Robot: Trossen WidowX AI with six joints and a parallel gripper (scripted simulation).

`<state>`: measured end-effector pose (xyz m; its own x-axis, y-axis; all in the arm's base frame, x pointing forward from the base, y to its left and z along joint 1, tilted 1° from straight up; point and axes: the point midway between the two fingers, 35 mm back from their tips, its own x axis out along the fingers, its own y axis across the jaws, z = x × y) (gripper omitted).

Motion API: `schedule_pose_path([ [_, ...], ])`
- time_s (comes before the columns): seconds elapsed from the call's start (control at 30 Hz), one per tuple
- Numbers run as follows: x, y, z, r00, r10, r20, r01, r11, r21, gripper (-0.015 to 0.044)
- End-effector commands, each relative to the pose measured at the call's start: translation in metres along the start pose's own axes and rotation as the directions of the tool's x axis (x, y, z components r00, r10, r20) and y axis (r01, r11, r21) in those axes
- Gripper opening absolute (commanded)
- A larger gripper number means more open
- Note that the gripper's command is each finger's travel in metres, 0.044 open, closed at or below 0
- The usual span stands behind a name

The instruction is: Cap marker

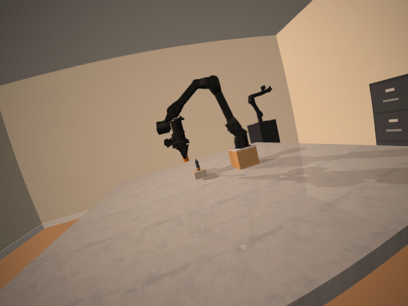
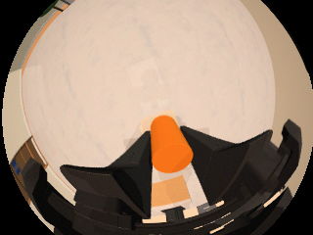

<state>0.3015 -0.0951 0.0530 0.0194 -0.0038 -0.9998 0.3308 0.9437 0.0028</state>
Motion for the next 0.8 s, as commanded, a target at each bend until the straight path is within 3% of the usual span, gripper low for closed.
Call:
schedule_pose_path([
  [0.0, -0.002, -0.001, -0.012, 1.0, -0.003, -0.012, 0.003, 1.0, -0.001, 0.0],
  [0.77, -0.011, -0.003, -0.05, 1.0, -0.003, -0.015, 0.003, 1.0, -0.001, 0.0],
])
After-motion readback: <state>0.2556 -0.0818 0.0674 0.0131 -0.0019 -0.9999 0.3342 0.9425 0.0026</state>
